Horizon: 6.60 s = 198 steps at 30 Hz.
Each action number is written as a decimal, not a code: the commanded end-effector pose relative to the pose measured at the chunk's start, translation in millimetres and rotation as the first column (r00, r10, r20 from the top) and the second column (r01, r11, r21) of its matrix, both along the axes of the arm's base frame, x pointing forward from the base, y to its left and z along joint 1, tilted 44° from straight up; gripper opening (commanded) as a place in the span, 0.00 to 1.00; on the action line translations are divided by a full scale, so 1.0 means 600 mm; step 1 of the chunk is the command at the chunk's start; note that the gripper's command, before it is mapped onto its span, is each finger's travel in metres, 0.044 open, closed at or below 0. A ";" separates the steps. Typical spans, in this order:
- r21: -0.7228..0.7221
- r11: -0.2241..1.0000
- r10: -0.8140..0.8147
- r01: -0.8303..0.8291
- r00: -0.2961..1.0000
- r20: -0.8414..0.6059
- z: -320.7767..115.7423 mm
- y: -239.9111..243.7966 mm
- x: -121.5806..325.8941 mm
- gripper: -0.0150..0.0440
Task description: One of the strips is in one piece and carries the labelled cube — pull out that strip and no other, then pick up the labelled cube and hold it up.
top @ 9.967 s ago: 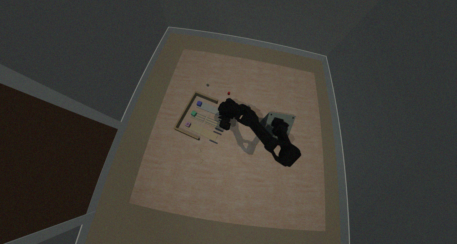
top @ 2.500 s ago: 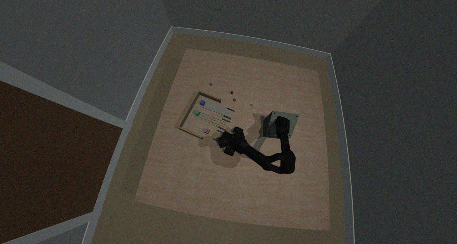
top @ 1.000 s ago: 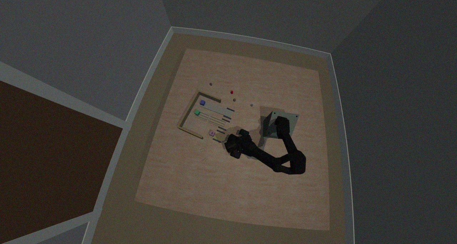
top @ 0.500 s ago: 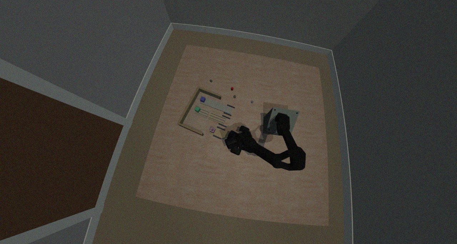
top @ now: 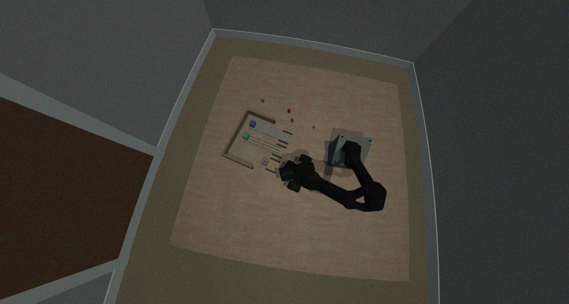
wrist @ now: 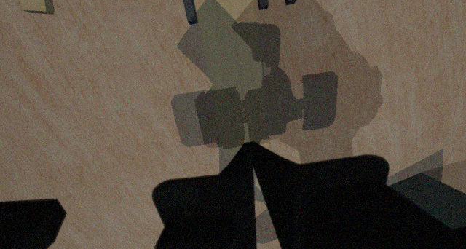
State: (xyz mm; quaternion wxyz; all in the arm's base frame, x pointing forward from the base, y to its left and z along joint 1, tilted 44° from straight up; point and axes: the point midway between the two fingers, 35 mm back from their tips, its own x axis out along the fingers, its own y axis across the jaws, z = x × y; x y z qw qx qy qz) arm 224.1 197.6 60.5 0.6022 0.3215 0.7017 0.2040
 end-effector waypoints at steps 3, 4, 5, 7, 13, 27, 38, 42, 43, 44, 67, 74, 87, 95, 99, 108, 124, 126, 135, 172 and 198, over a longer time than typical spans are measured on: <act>0.006 1.000 0.008 -0.009 1.000 0.012 0.001 -0.008 0.021 0.39; 0.006 1.000 0.011 -0.011 1.000 0.015 -0.001 -0.009 0.030 0.43; 0.006 1.000 0.012 -0.012 1.000 0.016 -0.002 -0.010 0.036 0.48; 0.006 1.000 0.012 -0.012 1.000 0.016 -0.003 -0.012 0.041 0.57; 0.005 1.000 0.012 -0.012 1.000 0.017 -0.008 -0.017 0.072 0.83; 0.005 1.000 0.012 -0.012 1.000 0.019 -0.016 -0.029 0.138 1.00; 0.005 1.000 0.012 -0.012 1.000 0.021 -0.020 -0.036 0.188 1.00; 0.004 1.000 0.012 -0.012 1.000 0.021 -0.020 -0.038 0.207 1.00; 0.004 1.000 0.012 -0.012 1.000 0.022 -0.021 -0.038 0.211 1.00; 0.004 1.000 0.012 -0.012 1.000 0.022 -0.021 -0.039 0.216 1.00; 0.004 1.000 0.012 -0.012 1.000 0.025 -0.017 -0.053 0.322 1.00; 0.004 1.000 0.012 -0.012 1.000 0.026 -0.020 -0.050 0.329 0.82; 0.004 1.000 0.012 -0.012 1.000 0.026 -0.046 -0.025 0.328 0.68; 0.005 1.000 0.012 -0.012 1.000 0.026 -0.061 -0.010 0.326 0.68; 0.005 1.000 0.012 -0.012 1.000 0.025 -0.069 -0.002 0.325 0.68; 0.006 1.000 0.012 -0.012 1.000 0.025 -0.081 0.010 0.323 0.68; 0.009 1.000 0.018 -0.018 0.999 0.030 -0.077 0.011 0.324 0.44; 0.009 1.000 0.018 -0.018 0.999 0.030 -0.077 0.011 0.324 0.42; 0.006 1.000 0.016 -0.016 0.999 0.028 -0.066 -0.016 0.298 0.25; 0.002 1.000 0.012 -0.012 1.000 0.018 -0.072 -0.103 0.127 0.25; 0.000 1.000 0.012 -0.012 1.000 0.017 -0.037 -0.154 0.098 0.25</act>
